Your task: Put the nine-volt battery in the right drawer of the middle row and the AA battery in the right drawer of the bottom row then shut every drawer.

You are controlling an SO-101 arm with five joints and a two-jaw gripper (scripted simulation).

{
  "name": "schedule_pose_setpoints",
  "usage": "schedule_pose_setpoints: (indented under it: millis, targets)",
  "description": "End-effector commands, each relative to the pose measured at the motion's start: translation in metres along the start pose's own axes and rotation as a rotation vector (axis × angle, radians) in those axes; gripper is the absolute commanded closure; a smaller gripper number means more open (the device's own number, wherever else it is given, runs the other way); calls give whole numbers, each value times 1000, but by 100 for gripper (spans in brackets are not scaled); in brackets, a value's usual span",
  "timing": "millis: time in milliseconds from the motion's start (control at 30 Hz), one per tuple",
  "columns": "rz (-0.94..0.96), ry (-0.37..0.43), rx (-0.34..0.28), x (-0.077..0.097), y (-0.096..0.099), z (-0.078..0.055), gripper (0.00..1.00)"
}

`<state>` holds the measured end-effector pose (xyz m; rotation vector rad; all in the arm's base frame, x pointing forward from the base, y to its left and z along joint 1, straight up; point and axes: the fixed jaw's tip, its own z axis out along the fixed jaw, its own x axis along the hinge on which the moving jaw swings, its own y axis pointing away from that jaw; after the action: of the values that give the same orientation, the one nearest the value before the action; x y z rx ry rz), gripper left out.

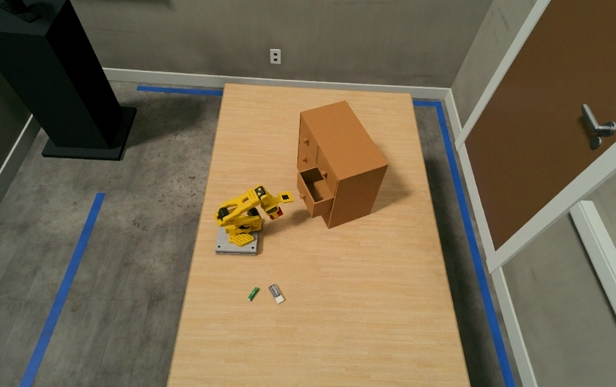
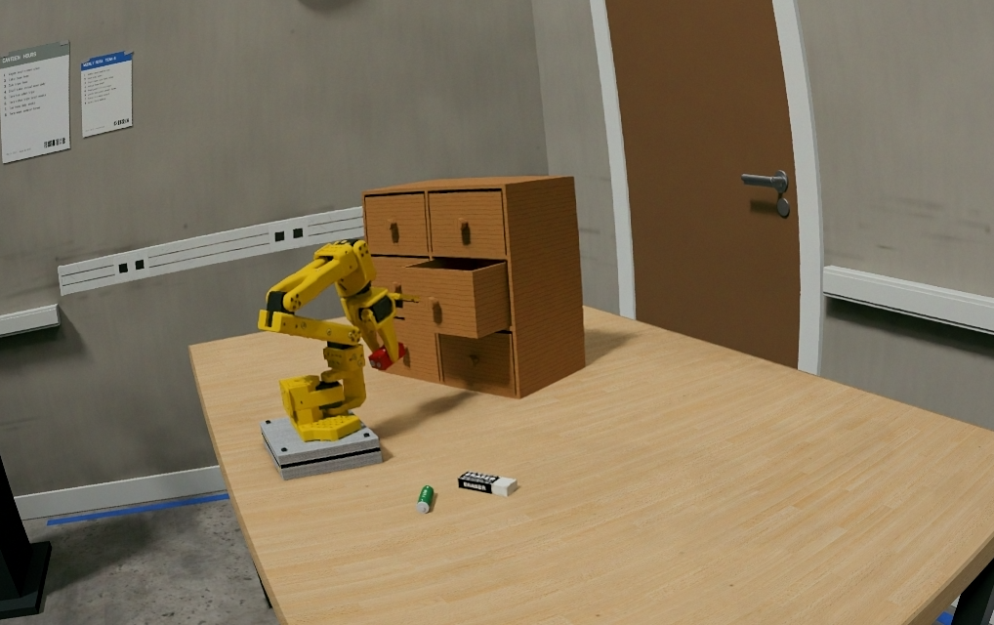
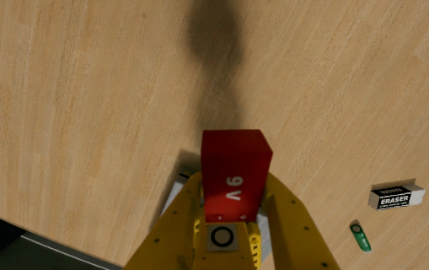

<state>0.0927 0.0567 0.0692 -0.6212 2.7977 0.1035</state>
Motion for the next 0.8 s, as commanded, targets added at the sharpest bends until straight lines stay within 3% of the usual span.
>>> schedule_pose_setpoints:
  millis: [0,367,767]
  targets:
    - [-3,-23,-5,-2,1,-4,100]
    - [-3,-23,-5,-2,1,-4,100]
    - [-3,-384,-21,-21,2,-47,100]
